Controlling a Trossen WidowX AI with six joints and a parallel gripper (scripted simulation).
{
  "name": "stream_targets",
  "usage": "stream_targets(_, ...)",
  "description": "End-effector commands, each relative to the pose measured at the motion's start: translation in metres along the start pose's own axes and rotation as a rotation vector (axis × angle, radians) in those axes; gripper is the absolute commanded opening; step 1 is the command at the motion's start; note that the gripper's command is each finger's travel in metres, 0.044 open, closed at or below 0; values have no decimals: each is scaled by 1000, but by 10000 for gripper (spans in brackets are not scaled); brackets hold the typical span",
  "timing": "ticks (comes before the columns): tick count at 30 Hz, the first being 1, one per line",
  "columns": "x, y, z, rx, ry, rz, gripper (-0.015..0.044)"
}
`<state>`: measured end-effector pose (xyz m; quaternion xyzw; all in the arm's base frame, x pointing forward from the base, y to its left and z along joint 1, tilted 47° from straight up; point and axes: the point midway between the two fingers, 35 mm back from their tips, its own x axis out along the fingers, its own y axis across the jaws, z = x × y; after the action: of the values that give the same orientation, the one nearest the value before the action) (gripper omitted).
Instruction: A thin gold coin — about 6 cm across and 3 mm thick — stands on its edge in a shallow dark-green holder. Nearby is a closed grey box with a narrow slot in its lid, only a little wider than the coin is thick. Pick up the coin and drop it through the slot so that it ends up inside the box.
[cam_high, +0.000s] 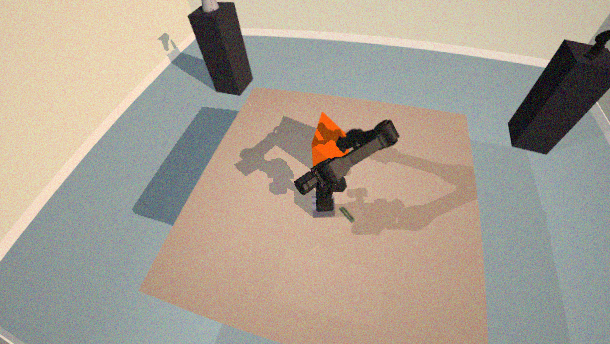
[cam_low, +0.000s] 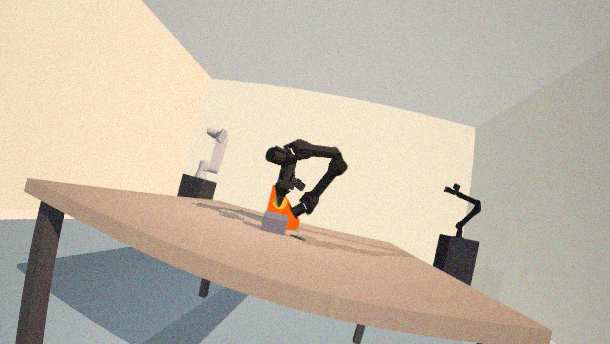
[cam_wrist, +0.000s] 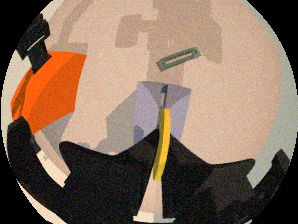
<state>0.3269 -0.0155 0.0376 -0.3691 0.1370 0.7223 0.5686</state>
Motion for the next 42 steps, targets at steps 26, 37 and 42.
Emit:
stream_targets(26, -3, 1, -4, -10, -1, 1, 0)
stream_targets(37, 0, 1, -3, -8, -4, 2, 0)
stream_targets(42, 4, 0, -3, -4, -4, 1, 0)
